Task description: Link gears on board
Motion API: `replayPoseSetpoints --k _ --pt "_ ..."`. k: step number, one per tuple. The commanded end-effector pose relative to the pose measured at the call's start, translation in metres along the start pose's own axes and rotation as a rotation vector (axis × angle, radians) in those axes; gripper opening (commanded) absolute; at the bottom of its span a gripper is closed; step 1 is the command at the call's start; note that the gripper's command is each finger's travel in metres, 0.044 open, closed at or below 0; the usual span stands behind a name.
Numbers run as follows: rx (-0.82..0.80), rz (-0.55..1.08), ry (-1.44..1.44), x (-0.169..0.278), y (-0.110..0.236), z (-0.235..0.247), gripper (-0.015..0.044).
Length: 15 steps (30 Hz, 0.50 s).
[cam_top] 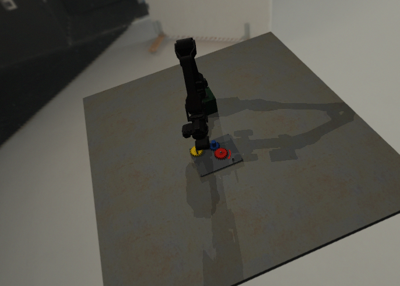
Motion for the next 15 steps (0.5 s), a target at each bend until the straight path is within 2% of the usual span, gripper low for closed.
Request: replayPoseSetpoints --k 1,5,13,15 --pt "0.001 0.000 0.113 -0.0002 -0.0013 -0.0006 0.0000" --pt "0.001 0.000 0.184 -0.0009 -0.0025 0.0000 0.0000" --pt "0.001 0.000 0.087 -0.0001 -0.0042 0.0004 0.0000" --pt "0.001 0.000 0.075 -0.0001 -0.0038 0.0004 0.0052"
Point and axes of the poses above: the point midway between the two fingers, 35 mm back from their tips, its own y axis back along the fingers, its own z axis across the jaws, x = y × z, the point moved 6 cm from there along y, back along the fingers, and after that the axes turned 15 degrees about y, right-handed, at the moved point
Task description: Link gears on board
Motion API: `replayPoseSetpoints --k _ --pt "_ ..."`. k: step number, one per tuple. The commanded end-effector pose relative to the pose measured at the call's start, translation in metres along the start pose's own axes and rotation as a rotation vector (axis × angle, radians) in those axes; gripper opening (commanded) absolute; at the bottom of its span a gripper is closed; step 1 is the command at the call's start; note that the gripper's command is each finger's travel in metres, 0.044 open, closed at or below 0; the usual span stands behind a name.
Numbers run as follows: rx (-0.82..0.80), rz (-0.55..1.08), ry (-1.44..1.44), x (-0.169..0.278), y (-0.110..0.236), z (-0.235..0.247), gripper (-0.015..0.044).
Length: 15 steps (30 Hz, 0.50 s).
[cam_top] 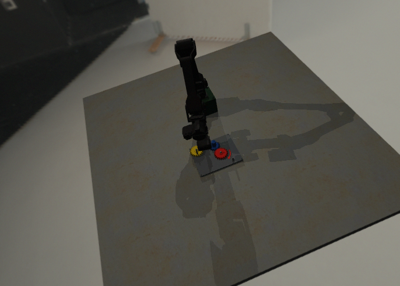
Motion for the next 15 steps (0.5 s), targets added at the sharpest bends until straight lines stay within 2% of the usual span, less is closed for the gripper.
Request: replayPoseSetpoints --k 1,4,9,15 --pt "-0.001 -0.001 -0.044 0.000 0.000 0.000 0.0079" --pt "-0.001 -0.001 -0.095 0.001 0.002 0.000 0.0140" --pt "-0.001 -0.001 -0.142 0.001 0.011 0.000 0.0140" --pt "-0.001 -0.001 -0.178 0.001 0.047 0.000 0.0140"
Point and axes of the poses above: the point midway between the two fingers, 35 mm back from their tips, its own y axis back along the fingers, its own z axis across the jaws, x = y × z, the point moved 6 cm from there along y, back along the fingers, and after that the axes turned 15 degrees about y, right-handed, at the moved point
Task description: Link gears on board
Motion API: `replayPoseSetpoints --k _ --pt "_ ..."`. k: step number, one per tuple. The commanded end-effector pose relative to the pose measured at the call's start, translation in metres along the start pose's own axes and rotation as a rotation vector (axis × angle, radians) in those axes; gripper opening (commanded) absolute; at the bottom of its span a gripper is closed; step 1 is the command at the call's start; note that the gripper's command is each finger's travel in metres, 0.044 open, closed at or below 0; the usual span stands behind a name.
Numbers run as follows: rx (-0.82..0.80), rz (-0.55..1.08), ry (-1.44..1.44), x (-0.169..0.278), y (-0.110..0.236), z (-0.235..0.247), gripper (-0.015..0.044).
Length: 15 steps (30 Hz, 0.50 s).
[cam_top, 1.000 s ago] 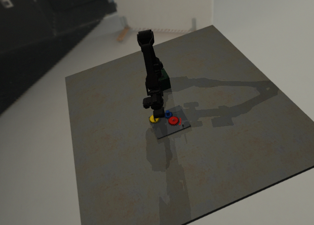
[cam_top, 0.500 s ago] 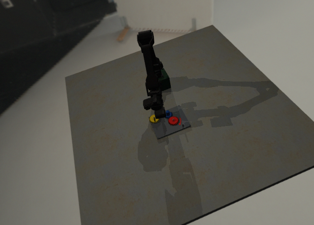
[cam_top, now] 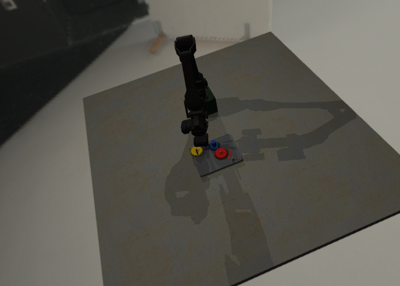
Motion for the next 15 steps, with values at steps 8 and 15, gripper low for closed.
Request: replayPoseSetpoints --k 8,15 --pt "-0.017 -0.003 -0.012 0.001 0.061 -0.003 0.0271" --pt "-0.017 -0.003 -0.012 0.001 0.061 -0.003 0.0440"
Point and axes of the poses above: the point midway between the two fingers, 35 mm back from their tips, its own y axis back along the fingers, its own z axis across the jaws, x = y × z, the point moved 6 cm from there along y, back along the fingers, and after that the axes turned 15 degrees about y, right-handed, at the moved point
